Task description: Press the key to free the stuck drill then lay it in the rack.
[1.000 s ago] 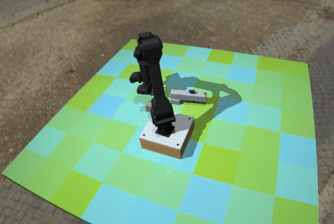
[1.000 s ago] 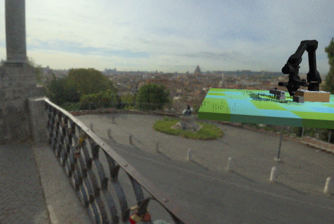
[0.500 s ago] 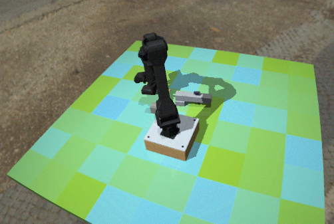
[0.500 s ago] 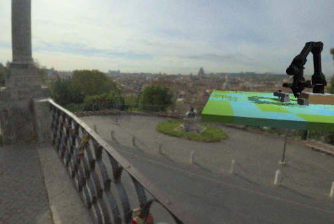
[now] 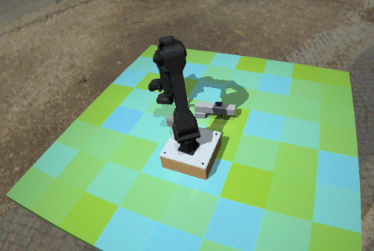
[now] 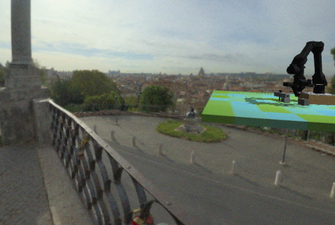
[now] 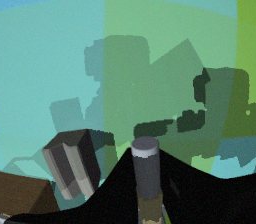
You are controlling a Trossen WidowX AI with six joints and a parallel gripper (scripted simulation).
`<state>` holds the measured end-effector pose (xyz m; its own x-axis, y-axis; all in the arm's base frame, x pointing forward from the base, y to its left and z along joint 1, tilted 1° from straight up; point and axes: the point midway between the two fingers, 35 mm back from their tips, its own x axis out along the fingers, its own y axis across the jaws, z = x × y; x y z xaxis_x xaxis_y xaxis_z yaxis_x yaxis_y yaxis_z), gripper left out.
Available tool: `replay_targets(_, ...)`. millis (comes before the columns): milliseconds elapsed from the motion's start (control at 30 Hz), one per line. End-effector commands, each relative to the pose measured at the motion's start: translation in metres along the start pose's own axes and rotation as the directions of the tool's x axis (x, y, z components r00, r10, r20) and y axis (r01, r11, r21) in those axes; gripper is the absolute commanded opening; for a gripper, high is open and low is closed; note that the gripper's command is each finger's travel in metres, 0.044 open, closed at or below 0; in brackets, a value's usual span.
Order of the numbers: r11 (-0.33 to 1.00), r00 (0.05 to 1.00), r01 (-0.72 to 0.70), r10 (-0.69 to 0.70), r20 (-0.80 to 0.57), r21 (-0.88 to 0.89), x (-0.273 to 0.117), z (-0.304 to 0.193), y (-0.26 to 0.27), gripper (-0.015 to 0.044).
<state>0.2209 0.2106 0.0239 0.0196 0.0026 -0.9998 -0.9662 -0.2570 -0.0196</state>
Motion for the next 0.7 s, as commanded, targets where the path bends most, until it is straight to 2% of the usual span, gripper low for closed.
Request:
replay_targets(0,1.0,1.0,0.002,-0.002,0.002,-0.003,-0.003,0.0,-0.001,0.0)
replay_targets(667,1.0,1.0,-0.001,0.001,0.003,-0.003,0.0,0.007,0.029,0.0)
